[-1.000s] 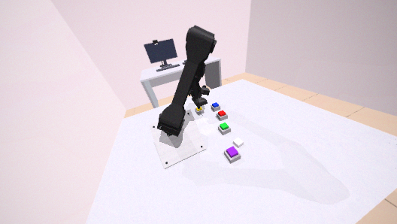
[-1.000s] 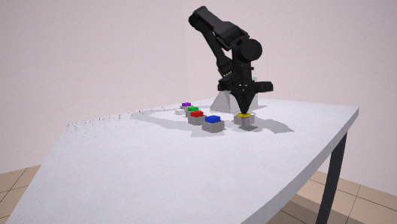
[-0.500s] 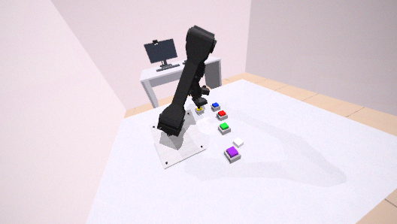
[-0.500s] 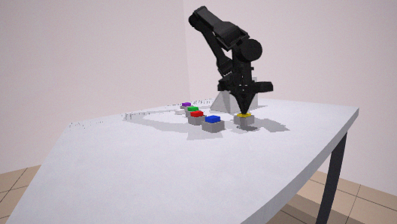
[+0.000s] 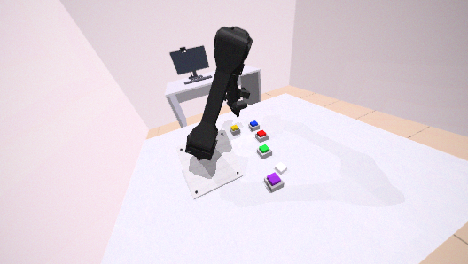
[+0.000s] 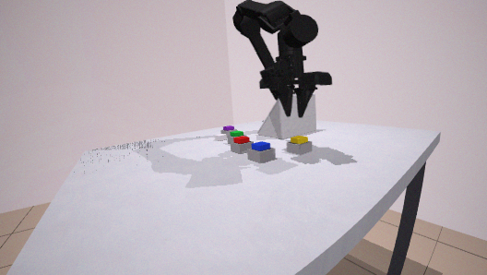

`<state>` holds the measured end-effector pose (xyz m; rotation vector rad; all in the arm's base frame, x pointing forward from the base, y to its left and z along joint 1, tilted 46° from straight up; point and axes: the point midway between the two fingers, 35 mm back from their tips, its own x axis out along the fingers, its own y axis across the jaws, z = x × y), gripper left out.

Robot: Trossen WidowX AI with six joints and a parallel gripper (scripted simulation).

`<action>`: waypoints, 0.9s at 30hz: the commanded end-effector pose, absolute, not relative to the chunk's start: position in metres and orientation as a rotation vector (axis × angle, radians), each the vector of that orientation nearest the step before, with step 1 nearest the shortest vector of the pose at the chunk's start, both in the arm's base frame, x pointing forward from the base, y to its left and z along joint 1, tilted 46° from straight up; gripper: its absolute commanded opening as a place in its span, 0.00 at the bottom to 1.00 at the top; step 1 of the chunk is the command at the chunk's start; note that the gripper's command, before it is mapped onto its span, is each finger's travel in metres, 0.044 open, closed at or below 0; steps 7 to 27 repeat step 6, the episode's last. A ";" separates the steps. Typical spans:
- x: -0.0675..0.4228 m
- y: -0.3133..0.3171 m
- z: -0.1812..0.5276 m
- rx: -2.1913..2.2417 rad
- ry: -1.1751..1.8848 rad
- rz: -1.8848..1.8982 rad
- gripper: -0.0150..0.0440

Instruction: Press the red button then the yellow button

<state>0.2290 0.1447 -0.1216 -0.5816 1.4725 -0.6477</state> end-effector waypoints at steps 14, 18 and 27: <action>0.253 0.169 -0.102 -0.568 1.466 -0.643 0.91; 0.253 0.169 -0.102 -0.568 1.466 -0.643 0.91; 0.253 0.169 -0.102 -0.568 1.466 -0.643 0.91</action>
